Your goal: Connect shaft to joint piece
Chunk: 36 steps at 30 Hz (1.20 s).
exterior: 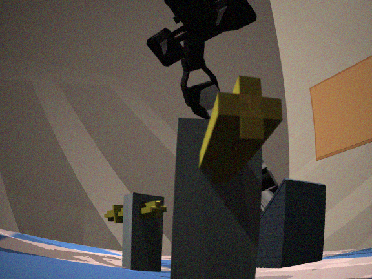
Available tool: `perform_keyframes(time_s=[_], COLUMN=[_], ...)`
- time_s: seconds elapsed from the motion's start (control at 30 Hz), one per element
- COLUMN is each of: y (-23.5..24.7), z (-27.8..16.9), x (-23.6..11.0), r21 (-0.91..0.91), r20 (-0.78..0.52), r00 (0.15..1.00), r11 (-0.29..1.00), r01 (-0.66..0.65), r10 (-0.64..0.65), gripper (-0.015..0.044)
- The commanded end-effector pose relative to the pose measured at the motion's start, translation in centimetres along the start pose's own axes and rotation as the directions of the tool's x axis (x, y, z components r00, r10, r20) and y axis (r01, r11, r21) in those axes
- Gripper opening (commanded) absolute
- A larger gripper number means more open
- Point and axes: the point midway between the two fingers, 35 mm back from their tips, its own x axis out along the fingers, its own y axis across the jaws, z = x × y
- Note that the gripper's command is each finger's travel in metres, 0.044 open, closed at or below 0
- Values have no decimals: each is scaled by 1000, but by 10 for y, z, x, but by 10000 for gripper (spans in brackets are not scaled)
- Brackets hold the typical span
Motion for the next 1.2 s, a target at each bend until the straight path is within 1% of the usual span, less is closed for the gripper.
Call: perform_keyframes(time_s=[0.0, 0.3, 0.6, 0.67, 0.83, 1.17], y=[-6, -24, -45, -48, -48, -52], z=[-15, -54, -88, -93, -94, -101], x=[11, 27, 30, 30, 31, 46], r21=[60, 192, 264, 268, 250, -24], r20=[-91, -313, -505, -530, -535, -571], r00=[995, 941, 830, 811, 806, 770], r11=[997, 961, 874, 857, 864, 943], r01=[38, 199, 408, 439, 438, 331], r10=[-32, -132, -235, -249, -253, -285], gripper=[440, 440, 440, 440, 440, 440])
